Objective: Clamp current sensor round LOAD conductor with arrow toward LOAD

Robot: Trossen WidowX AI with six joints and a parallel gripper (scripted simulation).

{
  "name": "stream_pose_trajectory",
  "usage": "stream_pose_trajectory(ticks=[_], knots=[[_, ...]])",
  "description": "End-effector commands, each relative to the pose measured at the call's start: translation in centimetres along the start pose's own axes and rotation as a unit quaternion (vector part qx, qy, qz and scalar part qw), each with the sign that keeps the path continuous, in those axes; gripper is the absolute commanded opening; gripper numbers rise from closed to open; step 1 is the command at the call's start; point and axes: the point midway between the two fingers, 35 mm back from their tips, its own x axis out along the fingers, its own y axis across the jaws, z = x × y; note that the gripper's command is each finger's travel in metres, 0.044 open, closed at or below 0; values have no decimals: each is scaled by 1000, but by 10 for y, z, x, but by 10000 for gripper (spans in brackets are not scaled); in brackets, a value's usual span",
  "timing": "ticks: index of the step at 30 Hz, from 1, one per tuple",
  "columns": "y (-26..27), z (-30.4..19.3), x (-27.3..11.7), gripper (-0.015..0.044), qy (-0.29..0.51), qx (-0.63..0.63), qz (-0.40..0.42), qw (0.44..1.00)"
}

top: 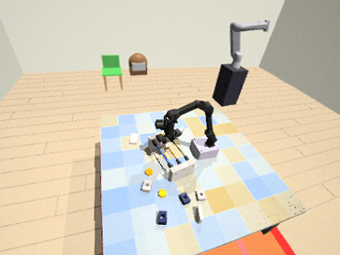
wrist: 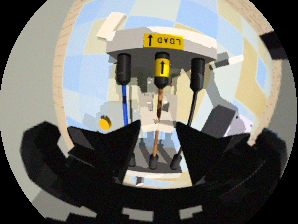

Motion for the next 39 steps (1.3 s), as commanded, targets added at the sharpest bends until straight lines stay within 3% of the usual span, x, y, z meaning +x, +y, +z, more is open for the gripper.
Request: stream_pose_trajectory(ticks=[1,39], knots=[[-2,0,10,0,0,2,-6,1000],[-1,2,19,0,-4,2,0,1000]])
